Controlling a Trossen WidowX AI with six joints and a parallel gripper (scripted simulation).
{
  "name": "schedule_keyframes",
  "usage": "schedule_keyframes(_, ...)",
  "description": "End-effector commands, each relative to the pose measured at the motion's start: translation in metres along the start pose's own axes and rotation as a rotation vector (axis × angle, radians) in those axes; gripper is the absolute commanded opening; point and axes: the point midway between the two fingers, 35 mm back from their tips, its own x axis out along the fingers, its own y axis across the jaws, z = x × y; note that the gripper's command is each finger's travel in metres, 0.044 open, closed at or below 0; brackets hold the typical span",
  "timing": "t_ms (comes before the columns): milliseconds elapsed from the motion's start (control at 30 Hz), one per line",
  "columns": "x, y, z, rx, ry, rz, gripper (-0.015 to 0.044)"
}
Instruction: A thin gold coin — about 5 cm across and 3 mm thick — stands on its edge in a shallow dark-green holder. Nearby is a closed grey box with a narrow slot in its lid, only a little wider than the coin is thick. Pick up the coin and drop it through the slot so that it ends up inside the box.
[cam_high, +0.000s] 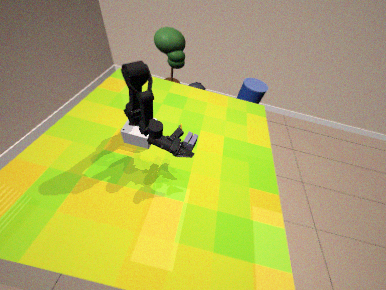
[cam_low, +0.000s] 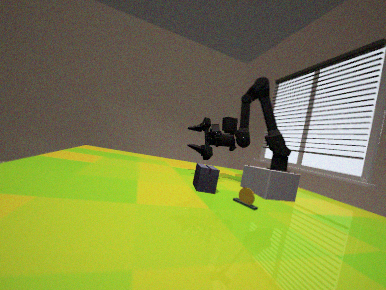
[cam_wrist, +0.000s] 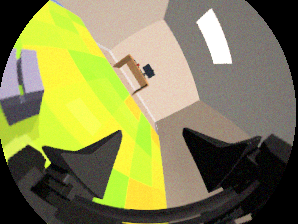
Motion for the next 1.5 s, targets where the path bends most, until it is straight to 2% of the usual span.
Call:
schedule_keyframes(0,0.002,0.002,0.001,0.020,-0.001,0.008,0.0374)
schedule_keyframes(133,0.029,0.035,0.022,0.408,0.022,0.175,0.0269)
schedule_keyframes(267,0.048,0.076,0.056,0.827,0.139,0.379,0.0164)
schedule_keyframes(333,0.051,0.096,0.076,1.011,0.232,0.472,0.0161)
schedule_keyframes(533,0.046,0.126,0.111,1.260,0.424,0.593,0.0161)
schedule_keyframes(867,0.014,0.165,0.164,1.565,0.871,0.668,0.0161)
schedule_keyframes(1067,-0.012,0.176,0.187,1.657,1.125,0.618,0.0161)
schedule_keyframes(1300,-0.040,0.180,0.204,1.703,1.344,0.515,0.0161)
schedule_keyframes(1467,-0.082,0.175,0.222,1.719,1.586,0.300,0.0161)
